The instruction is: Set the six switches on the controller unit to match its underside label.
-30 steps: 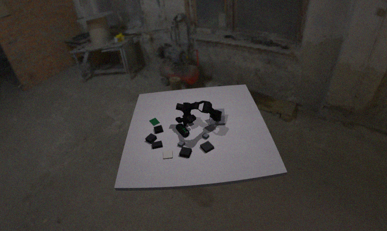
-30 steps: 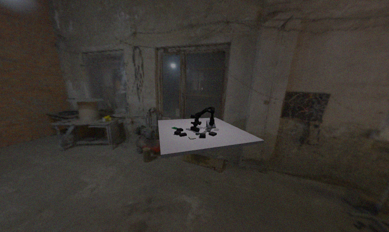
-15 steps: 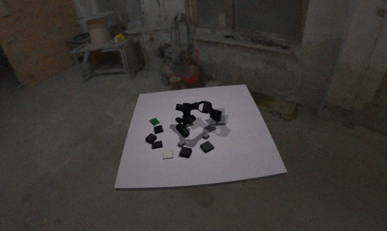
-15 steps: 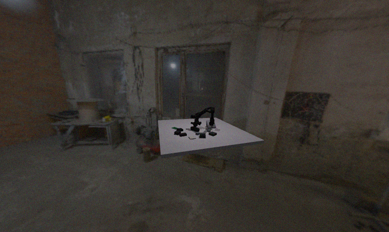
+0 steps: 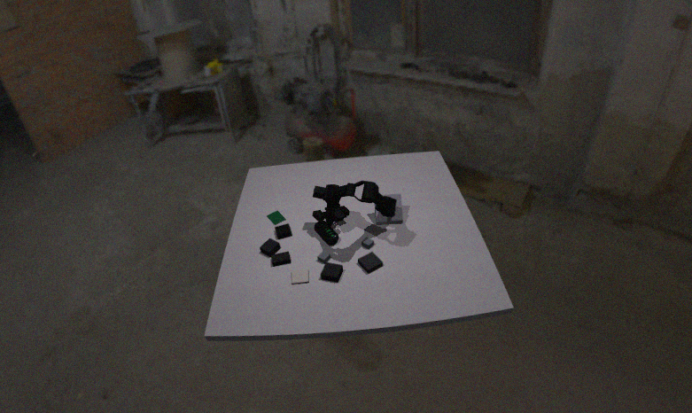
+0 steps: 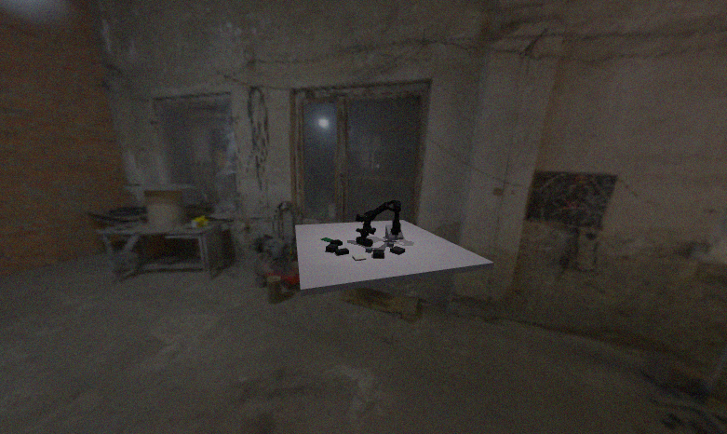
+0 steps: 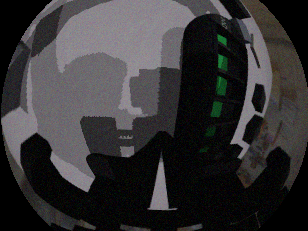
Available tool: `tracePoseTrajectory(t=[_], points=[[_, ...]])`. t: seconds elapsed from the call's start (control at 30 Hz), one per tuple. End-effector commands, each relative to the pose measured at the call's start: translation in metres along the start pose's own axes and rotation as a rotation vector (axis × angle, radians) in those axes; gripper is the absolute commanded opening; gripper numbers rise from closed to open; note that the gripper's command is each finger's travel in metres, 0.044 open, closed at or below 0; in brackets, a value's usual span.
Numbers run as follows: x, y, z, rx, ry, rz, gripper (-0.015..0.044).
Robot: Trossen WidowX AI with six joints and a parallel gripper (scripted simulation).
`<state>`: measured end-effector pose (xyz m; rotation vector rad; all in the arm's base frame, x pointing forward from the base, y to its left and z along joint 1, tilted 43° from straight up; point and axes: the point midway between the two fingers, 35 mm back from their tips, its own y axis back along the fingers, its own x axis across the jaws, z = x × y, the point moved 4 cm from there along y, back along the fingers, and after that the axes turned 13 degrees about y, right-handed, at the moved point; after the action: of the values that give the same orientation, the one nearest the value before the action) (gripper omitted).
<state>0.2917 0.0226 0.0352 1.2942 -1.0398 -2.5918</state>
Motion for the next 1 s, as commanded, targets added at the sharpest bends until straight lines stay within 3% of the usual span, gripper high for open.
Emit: tracePoseTrajectory(t=[0.0,0.33,0.53,0.73,0.97], points=[[-0.003,0.0,-0.001,-0.001,-0.002,-0.006,0.0],[-0.008,-0.002,-0.002,-0.001,-0.002,-0.006,0.0],[-0.006,0.052,-0.001,-0.001,-0.002,-0.006,0.0],[-0.008,0.054,0.0,-0.003,-0.002,-0.001,0.0],[-0.083,0.056,0.034,-0.059,0.002,0.202,0.0]])
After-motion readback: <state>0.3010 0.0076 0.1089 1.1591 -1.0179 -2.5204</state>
